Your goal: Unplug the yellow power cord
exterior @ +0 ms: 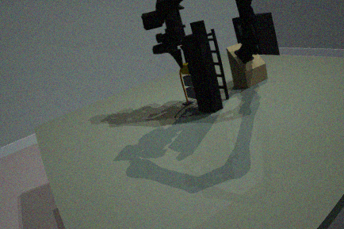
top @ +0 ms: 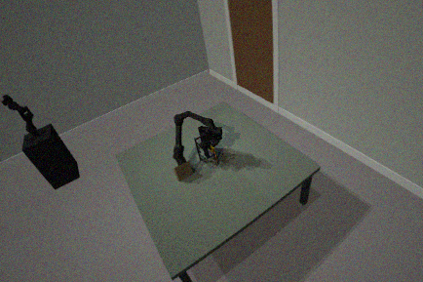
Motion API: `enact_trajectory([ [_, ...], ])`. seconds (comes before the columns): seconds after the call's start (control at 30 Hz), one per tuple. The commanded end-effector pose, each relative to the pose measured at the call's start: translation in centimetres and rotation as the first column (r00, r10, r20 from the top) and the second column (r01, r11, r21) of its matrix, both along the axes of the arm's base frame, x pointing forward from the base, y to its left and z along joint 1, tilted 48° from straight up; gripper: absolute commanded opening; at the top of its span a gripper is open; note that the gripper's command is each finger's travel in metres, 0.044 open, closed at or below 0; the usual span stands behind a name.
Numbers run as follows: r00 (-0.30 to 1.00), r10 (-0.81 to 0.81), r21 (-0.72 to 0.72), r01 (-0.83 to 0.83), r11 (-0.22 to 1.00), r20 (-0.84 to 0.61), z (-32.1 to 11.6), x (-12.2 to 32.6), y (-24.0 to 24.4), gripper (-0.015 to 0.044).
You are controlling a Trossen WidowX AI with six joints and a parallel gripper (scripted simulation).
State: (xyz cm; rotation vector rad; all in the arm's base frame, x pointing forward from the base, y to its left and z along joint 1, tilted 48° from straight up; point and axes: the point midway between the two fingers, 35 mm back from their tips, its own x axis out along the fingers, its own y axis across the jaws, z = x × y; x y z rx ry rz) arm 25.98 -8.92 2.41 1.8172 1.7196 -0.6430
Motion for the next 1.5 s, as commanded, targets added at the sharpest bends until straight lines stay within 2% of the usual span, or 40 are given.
enact_trajectory([
  [0.0,1.0,0.001,0.0,-0.001,1.0,0.001,0.0,0.0,0.0,0.0028],
  [0.17,1.0,0.0,0.0,0.0,1.0,0.001,0.0,0.0,0.0,0.0],
  [1.27,1.0,-0.003,-0.004,0.003,1.0,0.001,-3.2,0.3,-3.8,0.0],
  [1.47,1.0,-0.005,-0.001,0.005,1.0,0.001,-2.8,0.3,-2.7,0.0157],
])
